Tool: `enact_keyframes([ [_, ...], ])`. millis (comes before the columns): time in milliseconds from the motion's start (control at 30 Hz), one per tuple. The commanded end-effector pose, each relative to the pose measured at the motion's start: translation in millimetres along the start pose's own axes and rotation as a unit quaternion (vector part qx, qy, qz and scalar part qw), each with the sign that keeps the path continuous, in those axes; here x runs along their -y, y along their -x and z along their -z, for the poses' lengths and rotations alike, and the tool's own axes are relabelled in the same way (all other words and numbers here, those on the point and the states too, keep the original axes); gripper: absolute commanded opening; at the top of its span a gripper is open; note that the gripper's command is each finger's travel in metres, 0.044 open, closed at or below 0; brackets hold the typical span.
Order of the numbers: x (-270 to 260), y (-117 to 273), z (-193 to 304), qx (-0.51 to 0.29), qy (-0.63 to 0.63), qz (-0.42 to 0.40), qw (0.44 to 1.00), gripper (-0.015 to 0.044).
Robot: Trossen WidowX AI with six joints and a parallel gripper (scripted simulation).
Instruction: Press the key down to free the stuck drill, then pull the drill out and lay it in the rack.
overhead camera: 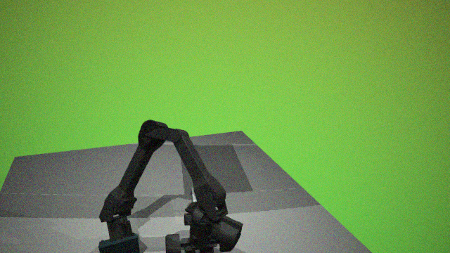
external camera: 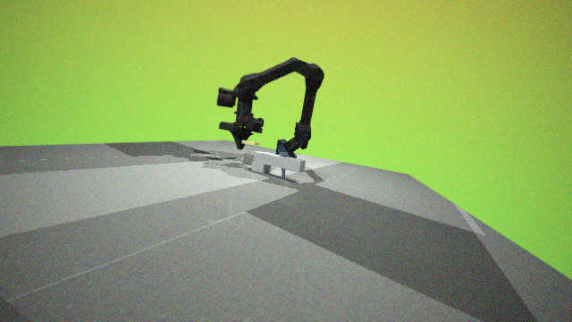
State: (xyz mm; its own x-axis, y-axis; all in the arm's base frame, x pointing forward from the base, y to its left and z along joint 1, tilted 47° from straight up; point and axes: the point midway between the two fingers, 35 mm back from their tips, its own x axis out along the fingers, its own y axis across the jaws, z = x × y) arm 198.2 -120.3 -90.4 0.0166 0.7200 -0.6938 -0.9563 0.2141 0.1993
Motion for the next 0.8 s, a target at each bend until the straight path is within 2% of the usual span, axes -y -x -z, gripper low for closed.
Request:
enact_keyframes([
  [0, -6.7, 1.1, 1.9, -0.002, 0.002, 0.002, 1.0, 0.0],
  [567, -40.8, 4.7, 10.5, -0.003, 0.001, 0.001, 1.0, 0.0],
  [767, -40.1, -9.5, 10.9, -0.003, 0.001, 0.001, 1.0, 0.0],
])
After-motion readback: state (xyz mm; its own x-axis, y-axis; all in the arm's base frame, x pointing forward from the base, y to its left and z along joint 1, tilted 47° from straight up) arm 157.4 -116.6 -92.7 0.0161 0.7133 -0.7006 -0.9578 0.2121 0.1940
